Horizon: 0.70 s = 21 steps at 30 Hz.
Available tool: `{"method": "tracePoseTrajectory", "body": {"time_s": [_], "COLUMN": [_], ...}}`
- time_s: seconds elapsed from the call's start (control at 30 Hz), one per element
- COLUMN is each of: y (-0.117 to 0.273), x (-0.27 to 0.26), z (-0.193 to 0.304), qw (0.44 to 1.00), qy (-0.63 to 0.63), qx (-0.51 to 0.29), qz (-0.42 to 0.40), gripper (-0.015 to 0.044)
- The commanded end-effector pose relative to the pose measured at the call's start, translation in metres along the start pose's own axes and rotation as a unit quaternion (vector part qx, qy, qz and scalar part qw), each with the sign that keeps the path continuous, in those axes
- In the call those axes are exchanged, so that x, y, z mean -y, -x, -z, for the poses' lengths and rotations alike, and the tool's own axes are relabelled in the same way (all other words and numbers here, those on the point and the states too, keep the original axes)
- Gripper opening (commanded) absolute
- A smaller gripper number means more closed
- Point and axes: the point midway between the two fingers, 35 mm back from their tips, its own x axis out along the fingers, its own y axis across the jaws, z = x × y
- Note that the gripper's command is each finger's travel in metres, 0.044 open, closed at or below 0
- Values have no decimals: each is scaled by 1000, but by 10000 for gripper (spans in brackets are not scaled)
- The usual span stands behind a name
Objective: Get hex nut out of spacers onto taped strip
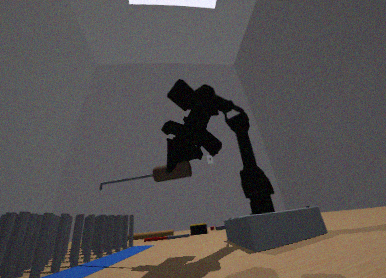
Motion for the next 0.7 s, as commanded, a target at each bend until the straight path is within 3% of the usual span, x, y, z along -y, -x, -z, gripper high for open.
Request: {"method": "tracePoseTrajectory", "body": {"time_s": [0.0, 0.27, 0.67], "y": [1, -5, -69], "x": [-6, -4, 11], "z": [4, 1, -32], "qw": [999, 999, 999], "qy": [43, 43, 43], "qx": [-12, -12, -13], "qz": [-11, -10, -10], "gripper": [0, 0, 0]}}
